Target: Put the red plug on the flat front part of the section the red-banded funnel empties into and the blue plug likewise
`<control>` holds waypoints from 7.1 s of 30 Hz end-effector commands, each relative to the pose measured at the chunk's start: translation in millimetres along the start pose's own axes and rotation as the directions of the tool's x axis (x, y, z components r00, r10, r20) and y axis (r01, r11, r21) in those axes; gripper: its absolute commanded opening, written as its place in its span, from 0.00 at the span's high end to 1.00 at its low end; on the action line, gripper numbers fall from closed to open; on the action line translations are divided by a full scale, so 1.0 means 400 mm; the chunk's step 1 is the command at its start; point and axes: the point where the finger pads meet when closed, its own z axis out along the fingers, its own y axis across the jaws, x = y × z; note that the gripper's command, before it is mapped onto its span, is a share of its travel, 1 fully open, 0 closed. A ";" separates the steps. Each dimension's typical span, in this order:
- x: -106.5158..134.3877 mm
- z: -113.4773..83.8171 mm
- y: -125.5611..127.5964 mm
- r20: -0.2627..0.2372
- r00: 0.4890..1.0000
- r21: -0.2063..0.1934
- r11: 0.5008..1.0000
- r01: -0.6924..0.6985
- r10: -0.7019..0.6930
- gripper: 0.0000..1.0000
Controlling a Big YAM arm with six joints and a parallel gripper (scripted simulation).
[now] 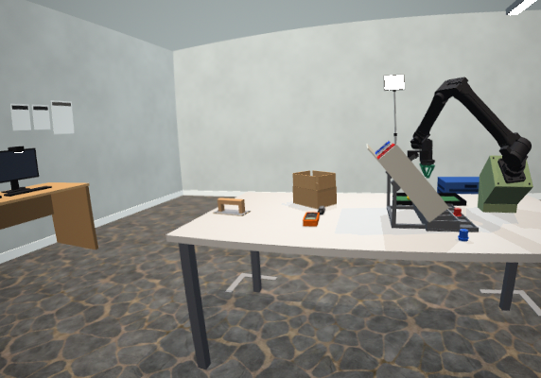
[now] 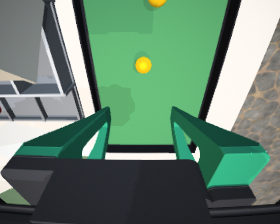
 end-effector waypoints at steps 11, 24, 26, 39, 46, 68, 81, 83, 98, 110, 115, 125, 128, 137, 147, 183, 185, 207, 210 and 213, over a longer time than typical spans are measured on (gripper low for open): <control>-0.039 0.011 -0.032 0.006 1.000 0.021 0.999 0.024 -0.024 0.44; 0.004 0.165 -0.009 -0.012 1.000 -0.005 1.000 -0.004 0.004 0.44; 0.004 0.194 -0.010 -0.013 1.000 -0.005 1.000 -0.004 0.004 0.44; -0.011 0.227 -0.035 0.028 1.000 0.010 1.000 -0.014 0.014 0.44; -0.008 0.234 -0.026 0.013 1.000 0.003 1.000 -0.016 0.016 0.44; -0.008 0.236 -0.026 0.012 1.000 0.003 1.000 -0.014 0.014 0.44; 0.006 0.298 -0.010 -0.013 1.000 -0.004 1.000 -0.004 0.004 0.44; 0.006 0.307 -0.010 -0.013 1.000 -0.004 1.000 -0.004 0.004 0.44; 0.008 0.333 -0.011 -0.008 1.000 -0.003 1.000 -0.010 0.010 0.44; 0.010 0.332 -0.012 -0.008 1.000 -0.004 1.000 -0.014 0.014 0.44; 0.010 0.332 -0.012 -0.008 1.000 -0.004 1.000 -0.014 0.014 0.44; 0.010 0.332 -0.012 -0.008 1.000 -0.004 1.000 -0.014 0.014 0.44; 0.010 0.332 -0.011 -0.008 1.000 -0.004 1.000 -0.014 0.014 0.44; 0.014 0.346 -0.006 -0.014 1.000 -0.003 1.000 -0.004 0.004 0.44; 0.013 0.343 -0.008 -0.013 1.000 -0.004 1.000 -0.009 0.009 0.44; 0.013 0.343 -0.008 -0.013 1.000 -0.004 1.000 -0.007 0.007 1.00; 0.013 0.343 -0.008 -0.013 1.000 -0.004 1.000 -0.007 0.007 1.00; 0.013 0.343 -0.008 -0.013 1.000 -0.004 1.000 -0.007 0.007 1.00; 0.013 0.343 -0.008 -0.013 1.000 -0.004 1.000 -0.007 0.007 1.00; 0.013 0.343 -0.008 -0.013 1.000 -0.004 1.000 -0.007 0.007 1.00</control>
